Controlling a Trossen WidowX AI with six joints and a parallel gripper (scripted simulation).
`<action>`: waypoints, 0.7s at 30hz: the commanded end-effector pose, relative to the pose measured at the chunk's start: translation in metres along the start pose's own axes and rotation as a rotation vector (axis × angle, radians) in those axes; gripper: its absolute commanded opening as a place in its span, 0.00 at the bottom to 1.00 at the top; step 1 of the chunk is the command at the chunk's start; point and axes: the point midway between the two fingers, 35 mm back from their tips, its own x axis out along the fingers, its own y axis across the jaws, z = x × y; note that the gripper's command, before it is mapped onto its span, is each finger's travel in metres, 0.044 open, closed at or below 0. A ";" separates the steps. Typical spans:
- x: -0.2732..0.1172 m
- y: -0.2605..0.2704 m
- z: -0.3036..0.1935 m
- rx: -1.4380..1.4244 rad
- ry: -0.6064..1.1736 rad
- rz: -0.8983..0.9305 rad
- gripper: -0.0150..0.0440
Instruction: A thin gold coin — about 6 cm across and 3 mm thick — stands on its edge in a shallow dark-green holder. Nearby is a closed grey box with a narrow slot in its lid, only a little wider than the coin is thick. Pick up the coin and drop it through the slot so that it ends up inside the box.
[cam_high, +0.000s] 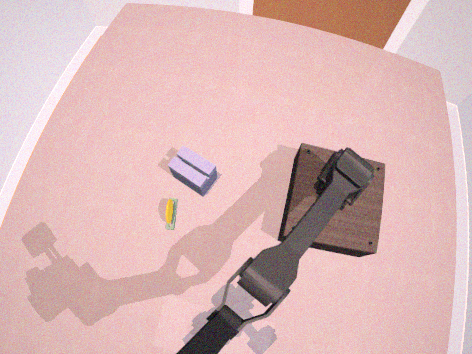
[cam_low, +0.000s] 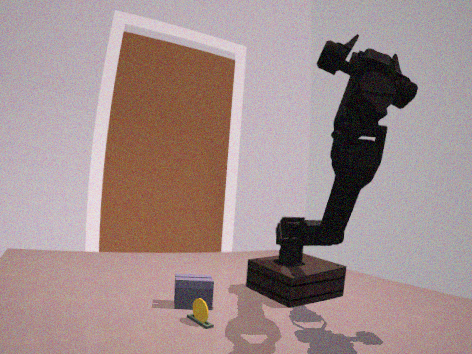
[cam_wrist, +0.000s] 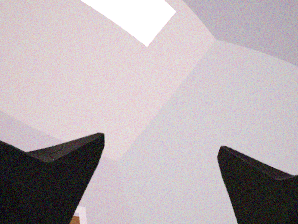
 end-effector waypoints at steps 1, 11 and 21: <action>0.001 0.000 -0.001 0.002 0.003 0.001 0.89; 0.089 0.000 -0.078 0.156 0.247 0.074 0.53; 0.172 0.030 -0.214 0.429 0.642 0.246 0.53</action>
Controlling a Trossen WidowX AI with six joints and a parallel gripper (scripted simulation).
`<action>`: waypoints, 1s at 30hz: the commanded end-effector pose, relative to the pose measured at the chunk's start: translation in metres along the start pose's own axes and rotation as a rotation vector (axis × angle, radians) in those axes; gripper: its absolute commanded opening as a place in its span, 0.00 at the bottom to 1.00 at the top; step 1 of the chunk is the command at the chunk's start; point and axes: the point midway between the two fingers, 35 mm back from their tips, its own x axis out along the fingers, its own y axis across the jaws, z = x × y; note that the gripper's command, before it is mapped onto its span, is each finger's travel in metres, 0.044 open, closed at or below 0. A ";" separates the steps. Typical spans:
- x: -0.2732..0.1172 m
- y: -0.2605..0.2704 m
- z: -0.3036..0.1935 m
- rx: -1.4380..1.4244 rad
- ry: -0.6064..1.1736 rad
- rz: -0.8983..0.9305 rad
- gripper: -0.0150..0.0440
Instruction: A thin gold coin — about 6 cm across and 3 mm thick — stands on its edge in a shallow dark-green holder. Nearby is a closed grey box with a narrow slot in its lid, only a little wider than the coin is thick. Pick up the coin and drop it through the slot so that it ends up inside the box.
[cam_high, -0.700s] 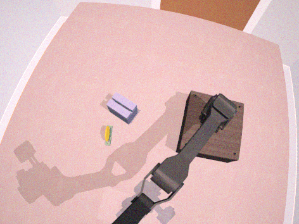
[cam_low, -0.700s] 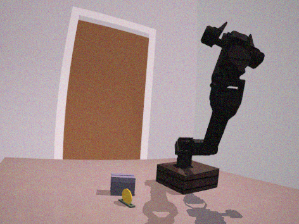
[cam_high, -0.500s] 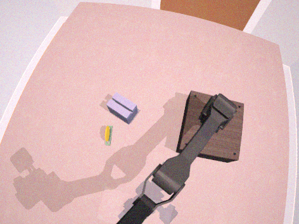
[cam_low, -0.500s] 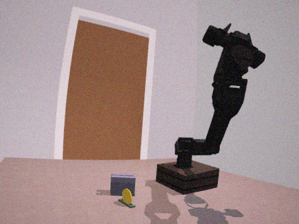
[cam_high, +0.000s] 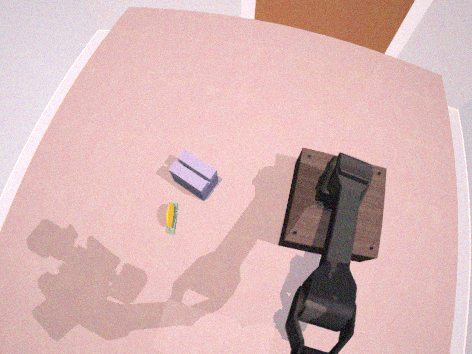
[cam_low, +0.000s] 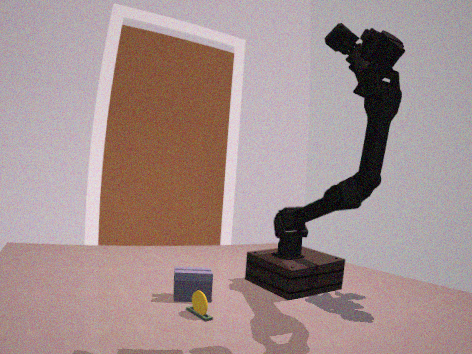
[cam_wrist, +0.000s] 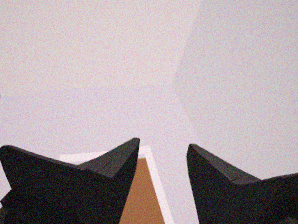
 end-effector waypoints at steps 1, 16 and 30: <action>0.053 -0.004 -0.045 0.039 0.171 0.043 0.53; 0.148 0.062 -0.245 0.398 0.860 0.254 0.53; 0.048 0.198 -0.406 0.521 1.593 0.393 0.53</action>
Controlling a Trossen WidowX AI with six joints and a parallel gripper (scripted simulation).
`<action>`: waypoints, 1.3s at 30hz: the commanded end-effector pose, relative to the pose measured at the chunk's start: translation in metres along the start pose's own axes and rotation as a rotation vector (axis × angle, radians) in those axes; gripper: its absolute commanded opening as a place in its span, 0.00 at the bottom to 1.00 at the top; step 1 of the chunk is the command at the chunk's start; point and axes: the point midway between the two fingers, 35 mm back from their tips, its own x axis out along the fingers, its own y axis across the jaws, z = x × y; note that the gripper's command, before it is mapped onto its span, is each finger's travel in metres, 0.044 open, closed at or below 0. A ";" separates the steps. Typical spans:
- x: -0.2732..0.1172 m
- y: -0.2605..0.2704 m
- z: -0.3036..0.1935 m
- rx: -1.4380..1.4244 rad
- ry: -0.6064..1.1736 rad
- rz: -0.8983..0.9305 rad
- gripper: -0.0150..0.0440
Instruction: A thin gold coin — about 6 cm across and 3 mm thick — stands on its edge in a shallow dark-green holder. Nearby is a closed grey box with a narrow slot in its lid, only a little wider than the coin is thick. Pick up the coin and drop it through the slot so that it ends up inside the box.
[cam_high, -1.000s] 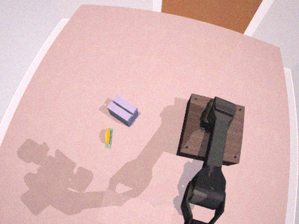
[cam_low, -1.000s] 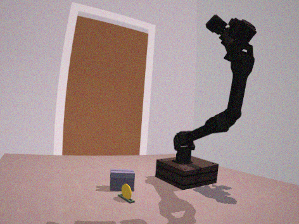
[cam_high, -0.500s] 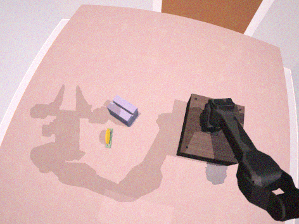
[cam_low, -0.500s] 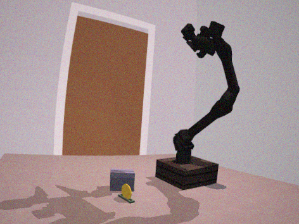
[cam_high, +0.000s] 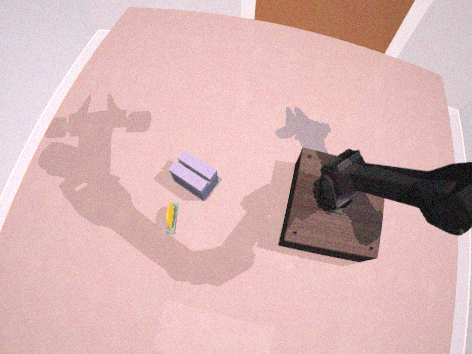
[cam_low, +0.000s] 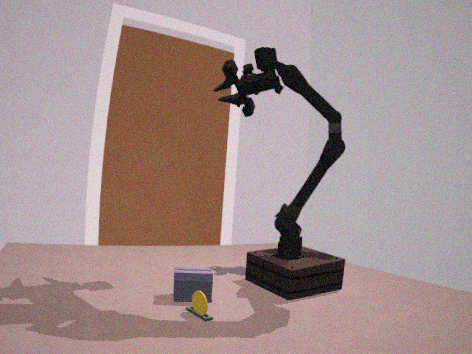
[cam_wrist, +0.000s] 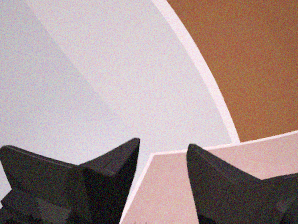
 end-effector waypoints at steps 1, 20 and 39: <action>0.041 0.006 -0.055 0.011 0.199 -0.018 0.53; 0.068 0.016 -0.328 -0.013 0.893 -0.247 0.53; -0.052 -0.074 -0.531 -0.263 1.179 -0.719 0.53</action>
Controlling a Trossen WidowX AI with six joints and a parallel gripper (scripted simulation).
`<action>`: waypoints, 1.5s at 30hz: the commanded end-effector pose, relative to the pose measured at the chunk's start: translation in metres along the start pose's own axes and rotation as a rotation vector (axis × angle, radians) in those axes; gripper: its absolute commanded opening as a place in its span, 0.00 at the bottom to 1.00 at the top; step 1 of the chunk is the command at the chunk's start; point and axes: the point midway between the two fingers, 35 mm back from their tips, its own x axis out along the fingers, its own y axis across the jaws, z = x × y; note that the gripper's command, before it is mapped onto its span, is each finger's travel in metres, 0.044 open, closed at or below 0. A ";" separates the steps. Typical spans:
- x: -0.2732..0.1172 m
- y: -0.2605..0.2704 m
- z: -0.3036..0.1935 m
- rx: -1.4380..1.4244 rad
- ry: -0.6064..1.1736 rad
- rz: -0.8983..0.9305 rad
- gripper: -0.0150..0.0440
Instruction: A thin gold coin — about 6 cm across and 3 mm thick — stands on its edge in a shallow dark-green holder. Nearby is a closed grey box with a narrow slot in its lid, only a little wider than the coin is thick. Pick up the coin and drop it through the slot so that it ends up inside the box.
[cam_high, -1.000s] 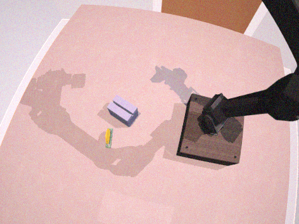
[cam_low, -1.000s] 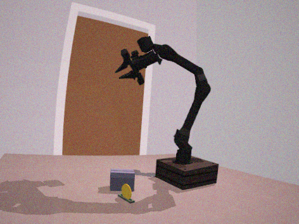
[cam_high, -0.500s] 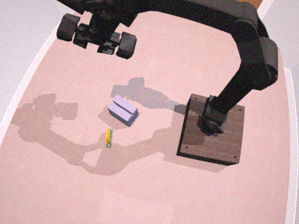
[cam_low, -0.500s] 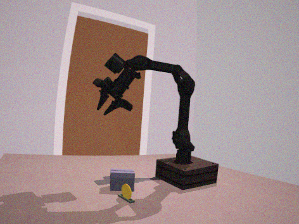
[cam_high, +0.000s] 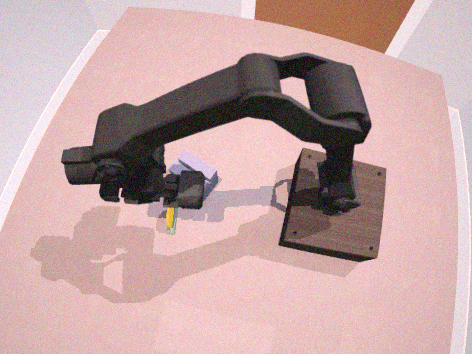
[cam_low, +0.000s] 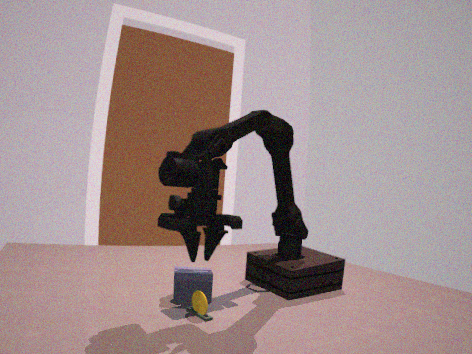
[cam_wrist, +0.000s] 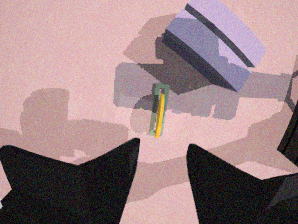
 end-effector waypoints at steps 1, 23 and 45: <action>0.006 -0.002 -0.003 0.016 0.004 -0.014 0.53; 0.061 0.000 -0.008 0.017 0.004 -0.013 0.53; 0.095 -0.001 -0.008 0.017 0.004 -0.012 0.53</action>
